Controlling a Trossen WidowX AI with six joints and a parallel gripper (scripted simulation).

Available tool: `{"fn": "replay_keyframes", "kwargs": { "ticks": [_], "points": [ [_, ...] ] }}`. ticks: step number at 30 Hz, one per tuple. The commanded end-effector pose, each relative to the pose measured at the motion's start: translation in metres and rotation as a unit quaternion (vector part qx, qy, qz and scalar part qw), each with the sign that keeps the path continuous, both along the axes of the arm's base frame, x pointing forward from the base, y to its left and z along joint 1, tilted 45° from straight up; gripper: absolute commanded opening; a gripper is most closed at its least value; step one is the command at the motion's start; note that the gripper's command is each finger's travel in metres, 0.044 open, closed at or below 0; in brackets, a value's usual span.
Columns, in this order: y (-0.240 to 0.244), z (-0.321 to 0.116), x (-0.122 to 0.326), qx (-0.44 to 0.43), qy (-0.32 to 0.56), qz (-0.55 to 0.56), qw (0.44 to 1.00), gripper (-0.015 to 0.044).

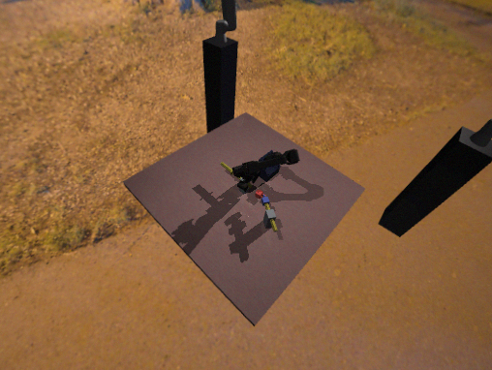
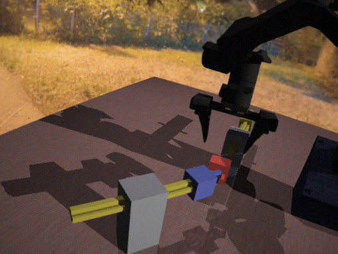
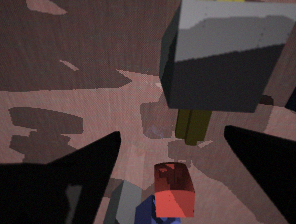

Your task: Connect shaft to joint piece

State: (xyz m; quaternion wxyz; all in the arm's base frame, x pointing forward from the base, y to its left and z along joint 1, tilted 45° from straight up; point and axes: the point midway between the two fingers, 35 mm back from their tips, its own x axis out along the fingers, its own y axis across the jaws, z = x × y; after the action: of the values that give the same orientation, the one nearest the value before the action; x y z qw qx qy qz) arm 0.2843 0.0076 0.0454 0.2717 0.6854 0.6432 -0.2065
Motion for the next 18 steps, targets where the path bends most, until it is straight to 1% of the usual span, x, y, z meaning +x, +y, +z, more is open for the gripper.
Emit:
{"fn": "replay_keyframes", "kwargs": {
  "ticks": [1,5,18],
  "points": [
    [0.014,-0.011,-0.001,0.005,0.002,0.000,1.000,0.0440],
    [0.017,-0.010,-0.001,0.005,0.002,0.000,1.000,0.0440],
    [0.060,0.032,-0.003,0.007,0.002,0.000,1.000,0.0440]
  ]
}}
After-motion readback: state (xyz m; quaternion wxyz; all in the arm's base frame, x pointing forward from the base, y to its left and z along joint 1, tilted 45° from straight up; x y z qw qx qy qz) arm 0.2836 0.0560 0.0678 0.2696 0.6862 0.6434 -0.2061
